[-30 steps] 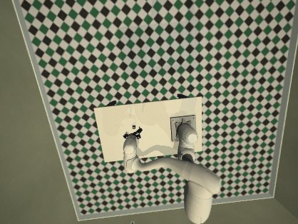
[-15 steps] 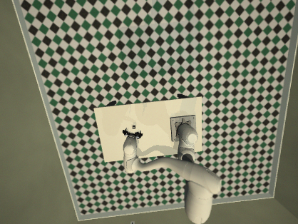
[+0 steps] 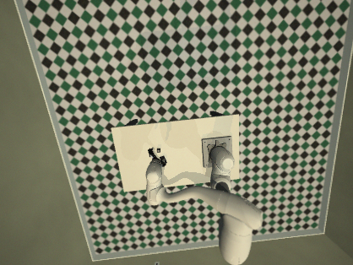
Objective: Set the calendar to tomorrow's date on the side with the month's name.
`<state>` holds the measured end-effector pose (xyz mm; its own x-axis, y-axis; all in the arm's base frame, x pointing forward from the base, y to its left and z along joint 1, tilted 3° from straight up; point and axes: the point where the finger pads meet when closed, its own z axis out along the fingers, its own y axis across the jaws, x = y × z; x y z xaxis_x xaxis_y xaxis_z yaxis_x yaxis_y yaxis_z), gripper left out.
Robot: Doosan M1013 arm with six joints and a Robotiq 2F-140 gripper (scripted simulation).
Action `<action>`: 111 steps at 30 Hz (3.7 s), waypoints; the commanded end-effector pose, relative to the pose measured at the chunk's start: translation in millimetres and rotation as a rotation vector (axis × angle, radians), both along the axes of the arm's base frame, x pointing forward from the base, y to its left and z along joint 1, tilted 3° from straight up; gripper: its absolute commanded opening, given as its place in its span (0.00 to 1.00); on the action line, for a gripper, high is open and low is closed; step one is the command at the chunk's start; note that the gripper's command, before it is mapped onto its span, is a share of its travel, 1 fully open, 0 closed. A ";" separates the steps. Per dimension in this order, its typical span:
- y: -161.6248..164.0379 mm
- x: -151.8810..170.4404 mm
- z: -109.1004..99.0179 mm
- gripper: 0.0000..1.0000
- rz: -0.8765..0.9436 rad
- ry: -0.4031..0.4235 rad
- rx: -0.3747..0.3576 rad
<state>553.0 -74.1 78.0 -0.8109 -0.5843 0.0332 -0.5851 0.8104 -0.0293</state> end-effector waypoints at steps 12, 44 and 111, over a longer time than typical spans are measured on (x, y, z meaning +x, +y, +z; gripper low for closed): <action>0.2 0.1 2.2 1.00 -0.538 -0.024 -0.018; 0.2 0.1 3.1 0.29 -0.756 -0.035 -0.020; -1.9 -0.4 -44.7 0.29 -0.756 -0.035 -0.020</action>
<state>552.6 -76.1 33.5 -0.9912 0.1320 0.0051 0.1315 0.9897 -0.0569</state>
